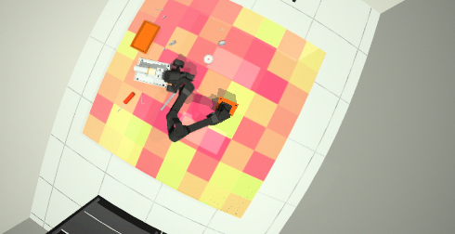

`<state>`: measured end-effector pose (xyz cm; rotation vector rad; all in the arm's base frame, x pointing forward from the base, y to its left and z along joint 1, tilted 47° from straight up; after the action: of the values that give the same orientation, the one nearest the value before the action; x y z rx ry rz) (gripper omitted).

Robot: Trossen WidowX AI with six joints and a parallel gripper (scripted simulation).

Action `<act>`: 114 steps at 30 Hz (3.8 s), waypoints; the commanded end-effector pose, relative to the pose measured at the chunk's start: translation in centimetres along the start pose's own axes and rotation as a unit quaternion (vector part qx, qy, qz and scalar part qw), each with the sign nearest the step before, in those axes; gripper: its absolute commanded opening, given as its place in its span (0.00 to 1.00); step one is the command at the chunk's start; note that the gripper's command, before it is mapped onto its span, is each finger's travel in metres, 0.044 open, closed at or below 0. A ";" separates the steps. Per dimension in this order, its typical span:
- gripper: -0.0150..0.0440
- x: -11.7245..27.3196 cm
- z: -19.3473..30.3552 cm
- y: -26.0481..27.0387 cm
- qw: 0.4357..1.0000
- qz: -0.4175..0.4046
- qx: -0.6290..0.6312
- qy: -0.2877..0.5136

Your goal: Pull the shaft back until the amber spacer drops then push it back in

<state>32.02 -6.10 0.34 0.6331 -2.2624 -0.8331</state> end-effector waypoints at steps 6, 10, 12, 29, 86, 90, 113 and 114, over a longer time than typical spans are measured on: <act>0.25 0.1 0.1 0.0 1.000 -0.002 0.001 0.000; 0.25 0.1 0.1 0.0 1.000 -0.002 0.001 0.000; 0.25 0.1 0.1 0.0 1.000 -0.002 0.001 0.000; 0.25 0.2 0.2 0.0 1.000 -0.002 0.001 0.000; 0.25 0.6 0.6 0.0 1.000 -0.002 0.001 0.000; 0.25 0.6 0.6 0.0 1.000 -0.002 0.001 0.000; 0.25 0.8 0.8 0.0 1.000 -0.002 0.001 0.000; 0.25 0.8 0.8 0.0 1.000 -0.002 0.001 0.000</act>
<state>31.06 -6.26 0.19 0.6323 -2.2619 -0.8329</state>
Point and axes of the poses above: the point midway between the two fingers, 35 mm back from their tips, its own x axis back along the fingers, its own y axis across the jaws, z = x × y, the point moved 7 cm from there along x, back along the fingers, and after that the axes turned 1 degree about x, right-handed, at the moved point
